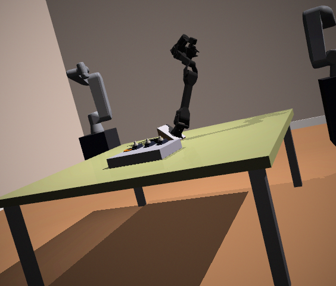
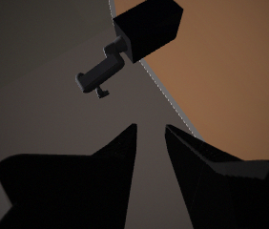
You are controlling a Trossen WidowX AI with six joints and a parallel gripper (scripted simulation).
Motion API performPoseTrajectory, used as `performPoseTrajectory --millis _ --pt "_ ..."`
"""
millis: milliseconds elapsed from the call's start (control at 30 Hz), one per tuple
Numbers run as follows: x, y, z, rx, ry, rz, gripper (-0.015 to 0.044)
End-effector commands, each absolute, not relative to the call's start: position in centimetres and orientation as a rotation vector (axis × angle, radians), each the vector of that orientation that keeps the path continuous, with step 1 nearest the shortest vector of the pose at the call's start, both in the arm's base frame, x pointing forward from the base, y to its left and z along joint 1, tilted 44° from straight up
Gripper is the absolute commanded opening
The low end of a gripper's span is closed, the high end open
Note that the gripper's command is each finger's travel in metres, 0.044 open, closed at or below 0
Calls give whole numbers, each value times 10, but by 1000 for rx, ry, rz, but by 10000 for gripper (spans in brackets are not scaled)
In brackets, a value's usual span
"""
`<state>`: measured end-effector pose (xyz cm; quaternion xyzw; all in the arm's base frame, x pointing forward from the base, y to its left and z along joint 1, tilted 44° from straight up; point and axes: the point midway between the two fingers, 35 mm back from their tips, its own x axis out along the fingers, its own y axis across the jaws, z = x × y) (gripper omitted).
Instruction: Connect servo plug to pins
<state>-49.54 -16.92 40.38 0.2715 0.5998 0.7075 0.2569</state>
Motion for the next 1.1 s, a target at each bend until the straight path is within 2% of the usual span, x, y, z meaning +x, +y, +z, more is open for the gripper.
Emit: performPoseTrajectory --millis 0,500,1067 --pt "-478 -201 411 660 1646 2025 115" --pt "-402 -303 427 402 1709 2398 115" --pt "-271 -396 443 65 1792 2858 115"
